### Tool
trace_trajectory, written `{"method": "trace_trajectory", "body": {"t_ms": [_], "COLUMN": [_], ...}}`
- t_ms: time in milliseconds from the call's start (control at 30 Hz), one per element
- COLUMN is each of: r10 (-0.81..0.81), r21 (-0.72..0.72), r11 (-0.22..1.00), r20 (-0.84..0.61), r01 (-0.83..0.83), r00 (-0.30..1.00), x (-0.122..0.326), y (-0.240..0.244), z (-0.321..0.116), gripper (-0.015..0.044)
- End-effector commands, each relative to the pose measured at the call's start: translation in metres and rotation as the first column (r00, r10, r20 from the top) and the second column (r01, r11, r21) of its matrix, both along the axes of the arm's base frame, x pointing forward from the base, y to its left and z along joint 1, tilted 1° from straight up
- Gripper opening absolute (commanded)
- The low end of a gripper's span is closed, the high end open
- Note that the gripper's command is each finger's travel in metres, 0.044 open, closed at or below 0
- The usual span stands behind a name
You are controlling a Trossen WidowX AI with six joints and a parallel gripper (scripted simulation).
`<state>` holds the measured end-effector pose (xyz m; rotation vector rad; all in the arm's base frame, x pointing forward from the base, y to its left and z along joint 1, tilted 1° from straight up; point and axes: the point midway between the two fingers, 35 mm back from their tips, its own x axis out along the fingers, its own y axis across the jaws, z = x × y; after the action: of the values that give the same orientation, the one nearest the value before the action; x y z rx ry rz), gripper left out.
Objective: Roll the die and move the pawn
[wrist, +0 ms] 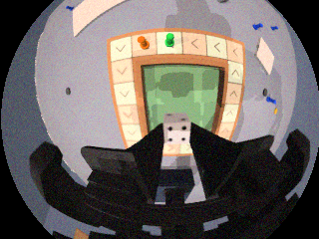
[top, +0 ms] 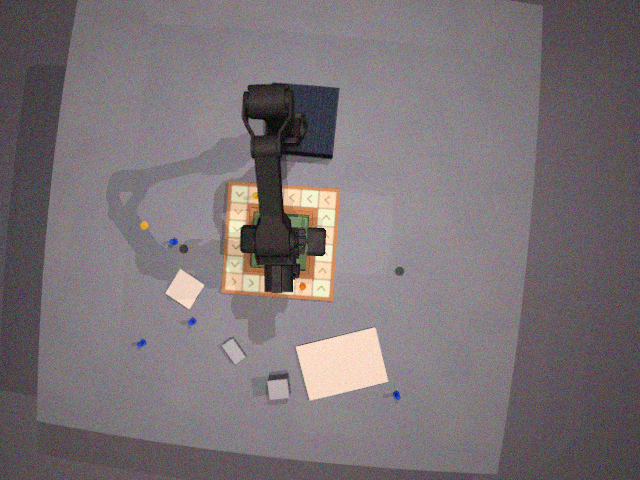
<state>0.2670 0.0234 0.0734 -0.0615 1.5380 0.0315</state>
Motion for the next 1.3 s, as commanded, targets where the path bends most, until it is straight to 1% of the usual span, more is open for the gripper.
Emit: {"method": "trace_trajectory", "body": {"t_ms": [0, 167, 467, 700, 933, 1033, 1133, 1267], "r10": [-0.04, -0.059, -0.049, -0.045, -0.043, -0.043, -0.043, -0.043], "r21": [-0.001, -0.001, 0.012, 0.024, 0.034, 0.036, 0.036, 0.036], "r11": [0.999, 0.998, 0.999, 0.999, 0.999, 0.999, 0.999, 0.999], "r20": [0.002, 0.025, 0.318, 0.532, 0.716, 0.75, 0.75, 0.749], "r01": [0.04, 0.059, 0.047, 0.038, 0.027, 0.024, 0.024, 0.025], "r00": [0.999, 0.998, 0.947, 0.845, 0.696, 0.66, 0.66, 0.661], "x": [0.004, 0.006, 0.01, 0.013, 0.014, 0.013, 0.008, -0.01], "y": [-0.015, -0.022, -0.02, -0.02, -0.019, -0.019, -0.02, -0.021], "z": [-0.003, -0.004, -0.01, -0.013, -0.014, -0.013, -0.007, 0.01], "gripper": [0.0, 0.0, 0.0, 0.0, 0.0, 0.0, 0.0, 0.0]}}
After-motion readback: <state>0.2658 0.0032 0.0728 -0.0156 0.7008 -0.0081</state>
